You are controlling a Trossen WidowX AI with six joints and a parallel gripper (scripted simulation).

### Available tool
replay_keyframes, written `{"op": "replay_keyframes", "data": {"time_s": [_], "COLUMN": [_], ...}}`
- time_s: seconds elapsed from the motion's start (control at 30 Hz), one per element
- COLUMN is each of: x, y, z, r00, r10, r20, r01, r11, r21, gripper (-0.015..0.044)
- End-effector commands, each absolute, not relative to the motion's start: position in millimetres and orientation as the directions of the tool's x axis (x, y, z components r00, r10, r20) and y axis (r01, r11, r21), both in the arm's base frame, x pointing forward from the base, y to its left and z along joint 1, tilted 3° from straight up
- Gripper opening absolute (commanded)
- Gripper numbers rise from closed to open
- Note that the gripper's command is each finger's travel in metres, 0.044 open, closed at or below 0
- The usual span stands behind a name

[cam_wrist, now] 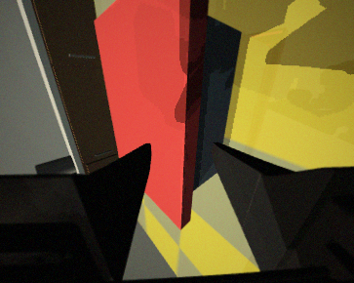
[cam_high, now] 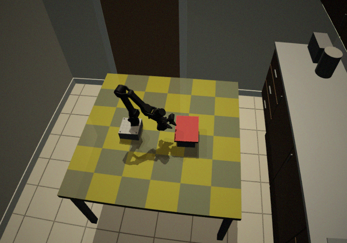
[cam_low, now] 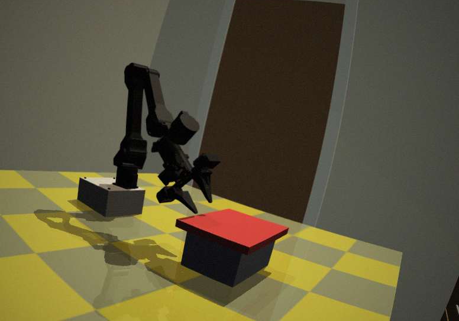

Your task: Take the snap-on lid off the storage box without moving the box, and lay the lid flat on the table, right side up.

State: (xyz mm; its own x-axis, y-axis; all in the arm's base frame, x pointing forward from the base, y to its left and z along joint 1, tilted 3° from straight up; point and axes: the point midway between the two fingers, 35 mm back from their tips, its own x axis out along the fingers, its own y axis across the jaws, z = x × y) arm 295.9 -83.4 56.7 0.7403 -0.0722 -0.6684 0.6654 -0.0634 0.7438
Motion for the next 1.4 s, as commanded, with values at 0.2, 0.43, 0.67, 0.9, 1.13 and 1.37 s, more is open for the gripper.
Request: {"op": "replay_keyframes", "data": {"time_s": [0.2,0.43,0.67,0.9,1.13,1.37], "x": [308.0,315.5,318.0,318.0,318.0,318.0], "y": [-84.3,-84.4,-84.3,-84.3,-84.3,-83.9], "z": [45.3,36.6,33.3,33.3,33.3,34.8], "r00": [0.742,0.742,0.743,0.743,0.743,0.743], "r10": [-0.075,-0.075,-0.075,-0.075,-0.075,-0.072], "r20": [-0.667,-0.666,-0.665,-0.665,-0.665,-0.665], "r01": [0.663,0.662,0.662,0.662,0.662,0.662], "r11": [-0.066,-0.067,-0.068,-0.068,-0.068,-0.065], "r21": [0.745,0.746,0.747,0.747,0.747,0.747], "gripper": [0.0235,0.0235,0.0156,0.011,0.0,0.0]}}
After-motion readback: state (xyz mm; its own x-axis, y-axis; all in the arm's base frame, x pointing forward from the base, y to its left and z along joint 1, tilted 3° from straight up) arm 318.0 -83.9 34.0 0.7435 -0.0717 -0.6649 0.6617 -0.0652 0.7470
